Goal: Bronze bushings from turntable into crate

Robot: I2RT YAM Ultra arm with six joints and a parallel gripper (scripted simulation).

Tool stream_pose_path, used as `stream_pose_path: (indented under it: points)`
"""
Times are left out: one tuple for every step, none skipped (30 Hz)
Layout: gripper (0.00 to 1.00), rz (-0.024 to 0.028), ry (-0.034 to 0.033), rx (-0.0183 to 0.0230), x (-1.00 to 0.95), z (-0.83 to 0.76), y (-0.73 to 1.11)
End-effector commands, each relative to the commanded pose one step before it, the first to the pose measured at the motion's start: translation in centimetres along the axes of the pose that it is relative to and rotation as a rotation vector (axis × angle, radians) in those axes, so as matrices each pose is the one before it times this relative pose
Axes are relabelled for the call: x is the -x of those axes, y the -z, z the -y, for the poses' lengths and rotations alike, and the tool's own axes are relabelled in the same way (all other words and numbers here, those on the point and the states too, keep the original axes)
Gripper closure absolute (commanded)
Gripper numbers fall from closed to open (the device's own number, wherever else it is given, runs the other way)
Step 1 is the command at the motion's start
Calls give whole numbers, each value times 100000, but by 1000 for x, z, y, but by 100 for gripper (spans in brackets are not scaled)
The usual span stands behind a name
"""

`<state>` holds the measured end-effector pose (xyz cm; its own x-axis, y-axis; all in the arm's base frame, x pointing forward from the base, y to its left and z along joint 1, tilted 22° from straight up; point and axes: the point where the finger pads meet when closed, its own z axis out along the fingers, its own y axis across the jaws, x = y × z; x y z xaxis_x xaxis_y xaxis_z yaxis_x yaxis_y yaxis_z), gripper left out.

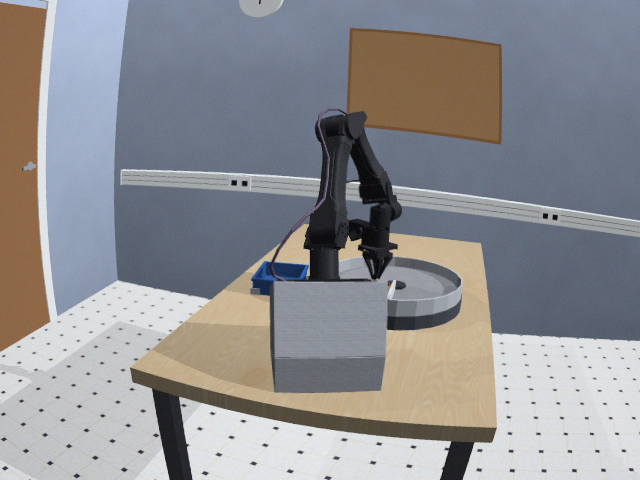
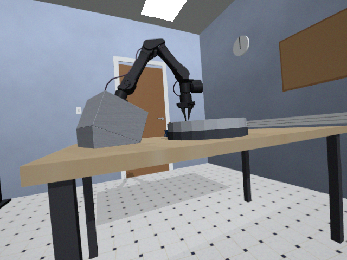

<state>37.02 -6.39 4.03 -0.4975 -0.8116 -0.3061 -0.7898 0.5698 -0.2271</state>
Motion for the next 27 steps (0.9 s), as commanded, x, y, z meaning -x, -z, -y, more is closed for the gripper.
stream_pose_path:
  points:
    - [85,456,-445,-1292,4,673,795]
    - [85,0,0,0,0,0,0]
    - [85,0,0,0,0,0,0]
    - [85,0,0,0,0,0,0]
    - [85,0,0,0,0,0,0]
    - [85,0,0,0,0,0,0]
    - [85,0,0,0,0,0,0]
    - [85,0,0,0,0,0,0]
    - [85,0,0,0,0,0,0]
    - [85,0,0,0,0,0,0]
    - [85,-29,-20,80,-20,-45,-12]
    - [85,-160,-114,451,-111,-253,-67]
    - [85,-330,-234,928,-229,-521,-137]
    - [85,-272,-197,766,-219,-513,-91]
    - [85,109,67,-312,-11,22,-7]
    - [85,255,170,-726,28,134,-16]
    - [85,185,136,-514,25,93,-13]
    - [85,-67,-40,199,-26,-68,-7]
    - [85,-66,-45,189,-18,-50,-1]
    - [85,-2,-1,5,0,-1,0]
    - [85,132,93,-375,73,155,74]
    - [85,469,329,-1333,258,548,263]
    - [85,78,54,-222,43,92,43]
    - [85,0,0,0,0,0,0]
    - [85,0,0,0,0,0,0]
    - [85,0,0,0,0,0,0]
    - [85,0,0,1,0,0,0]
